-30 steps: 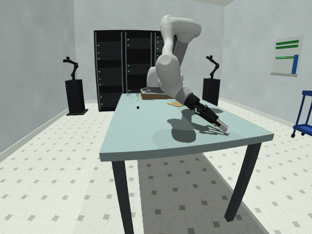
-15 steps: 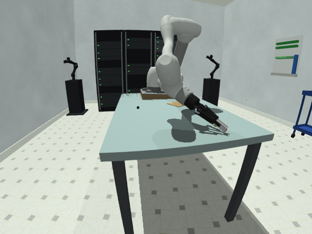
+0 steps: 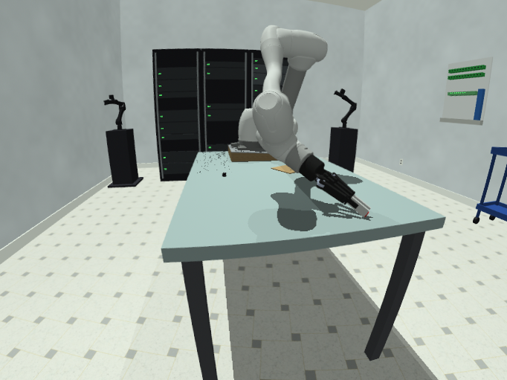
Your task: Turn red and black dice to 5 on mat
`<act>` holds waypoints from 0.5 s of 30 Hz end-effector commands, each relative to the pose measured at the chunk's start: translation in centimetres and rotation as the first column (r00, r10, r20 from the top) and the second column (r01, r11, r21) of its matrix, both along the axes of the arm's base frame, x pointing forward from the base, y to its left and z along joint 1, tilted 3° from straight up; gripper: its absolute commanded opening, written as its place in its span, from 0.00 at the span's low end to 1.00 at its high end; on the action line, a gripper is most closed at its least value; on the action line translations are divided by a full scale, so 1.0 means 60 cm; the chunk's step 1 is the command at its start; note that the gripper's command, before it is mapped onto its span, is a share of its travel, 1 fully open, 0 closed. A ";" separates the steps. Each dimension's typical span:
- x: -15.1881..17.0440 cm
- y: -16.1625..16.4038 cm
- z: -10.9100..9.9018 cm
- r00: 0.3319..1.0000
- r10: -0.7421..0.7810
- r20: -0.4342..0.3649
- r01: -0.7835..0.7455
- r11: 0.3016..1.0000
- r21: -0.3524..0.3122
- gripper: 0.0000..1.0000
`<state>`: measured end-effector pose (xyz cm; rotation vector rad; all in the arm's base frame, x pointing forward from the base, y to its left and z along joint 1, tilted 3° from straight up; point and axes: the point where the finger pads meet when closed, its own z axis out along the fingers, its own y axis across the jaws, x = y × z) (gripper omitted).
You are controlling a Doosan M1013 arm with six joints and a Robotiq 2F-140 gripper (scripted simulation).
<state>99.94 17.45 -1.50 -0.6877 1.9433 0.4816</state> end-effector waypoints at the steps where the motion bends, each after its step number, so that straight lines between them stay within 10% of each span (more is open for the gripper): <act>1: 0.000 0.000 -0.001 1.000 0.000 0.000 0.000 1.000 0.000 0.16; 15: 0.000 0.000 -0.005 1.000 0.000 0.000 0.000 1.000 0.000 0.16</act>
